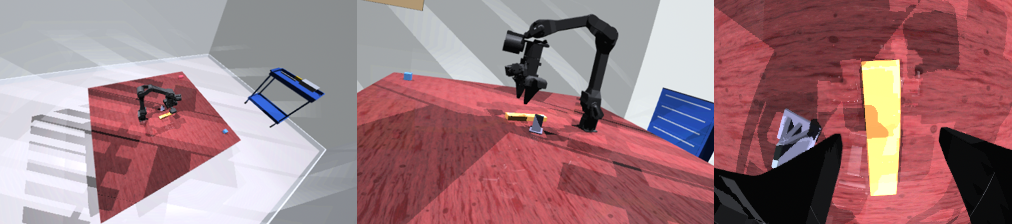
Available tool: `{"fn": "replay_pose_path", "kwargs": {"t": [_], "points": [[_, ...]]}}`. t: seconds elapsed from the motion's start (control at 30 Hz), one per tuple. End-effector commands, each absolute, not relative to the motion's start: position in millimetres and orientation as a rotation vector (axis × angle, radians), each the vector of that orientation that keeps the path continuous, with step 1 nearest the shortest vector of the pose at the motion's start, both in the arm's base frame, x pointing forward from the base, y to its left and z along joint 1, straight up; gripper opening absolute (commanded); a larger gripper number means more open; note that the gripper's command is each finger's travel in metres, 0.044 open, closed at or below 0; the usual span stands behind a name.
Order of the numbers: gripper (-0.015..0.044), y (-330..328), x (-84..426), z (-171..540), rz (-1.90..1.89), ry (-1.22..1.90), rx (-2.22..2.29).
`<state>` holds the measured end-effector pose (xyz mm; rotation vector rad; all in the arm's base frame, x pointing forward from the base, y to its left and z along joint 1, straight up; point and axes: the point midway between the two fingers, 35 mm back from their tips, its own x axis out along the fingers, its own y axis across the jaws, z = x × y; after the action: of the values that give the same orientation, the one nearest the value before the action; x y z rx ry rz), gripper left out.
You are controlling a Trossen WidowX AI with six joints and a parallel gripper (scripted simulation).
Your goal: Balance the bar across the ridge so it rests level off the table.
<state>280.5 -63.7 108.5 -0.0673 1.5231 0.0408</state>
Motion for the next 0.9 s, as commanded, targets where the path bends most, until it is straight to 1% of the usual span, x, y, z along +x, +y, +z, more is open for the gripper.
{"fn": "replay_pose_path", "kwargs": {"t": [0.0,0.87], "points": [[0.0315,-63,279,84,0.045,1.544,-0.056],[0.0315,-63,279,47,0.045,1.544,-0.056]]}}
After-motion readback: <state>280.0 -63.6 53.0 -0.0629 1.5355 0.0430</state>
